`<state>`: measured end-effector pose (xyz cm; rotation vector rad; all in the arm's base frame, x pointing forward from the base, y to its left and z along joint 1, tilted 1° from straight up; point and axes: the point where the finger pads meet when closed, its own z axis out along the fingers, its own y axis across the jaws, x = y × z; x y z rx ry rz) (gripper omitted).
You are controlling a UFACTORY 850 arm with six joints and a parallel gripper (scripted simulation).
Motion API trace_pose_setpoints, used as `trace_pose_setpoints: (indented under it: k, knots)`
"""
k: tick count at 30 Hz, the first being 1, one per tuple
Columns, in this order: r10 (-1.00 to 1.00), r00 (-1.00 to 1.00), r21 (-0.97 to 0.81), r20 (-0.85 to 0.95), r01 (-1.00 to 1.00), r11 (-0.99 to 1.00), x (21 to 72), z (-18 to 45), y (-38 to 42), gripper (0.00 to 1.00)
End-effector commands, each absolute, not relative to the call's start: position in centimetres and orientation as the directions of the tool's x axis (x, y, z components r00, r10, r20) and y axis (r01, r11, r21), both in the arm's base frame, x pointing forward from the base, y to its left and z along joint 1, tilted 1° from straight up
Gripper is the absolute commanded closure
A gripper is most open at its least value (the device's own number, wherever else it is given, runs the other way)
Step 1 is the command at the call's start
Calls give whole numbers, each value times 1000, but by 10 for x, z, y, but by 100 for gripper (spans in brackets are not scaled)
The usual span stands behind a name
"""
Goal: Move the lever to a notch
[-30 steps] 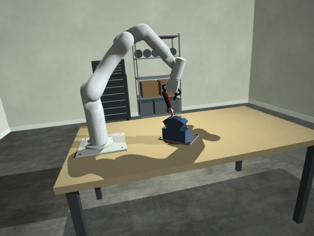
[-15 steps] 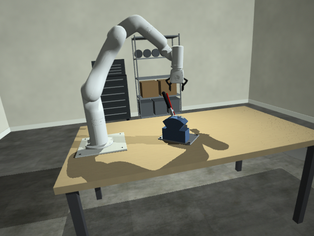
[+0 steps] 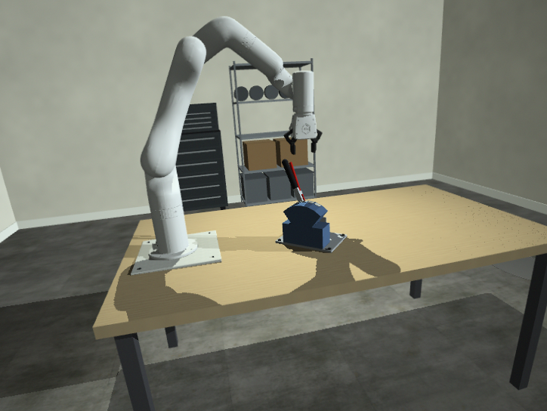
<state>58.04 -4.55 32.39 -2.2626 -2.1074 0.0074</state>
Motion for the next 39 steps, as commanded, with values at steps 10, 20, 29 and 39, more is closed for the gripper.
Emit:
trace_pose_setpoints:
  k: [10,20,29,39]
  knots:
    - [968,-249,-12,35,968,249,533,351,-78,0]
    - [913,-408,-5,29,913,408,507,361,-92,0]
    - [839,-543,-2,22,839,544,482,370,-104,0]
    - [817,-576,-1,20,817,577,475,371,-106,0]
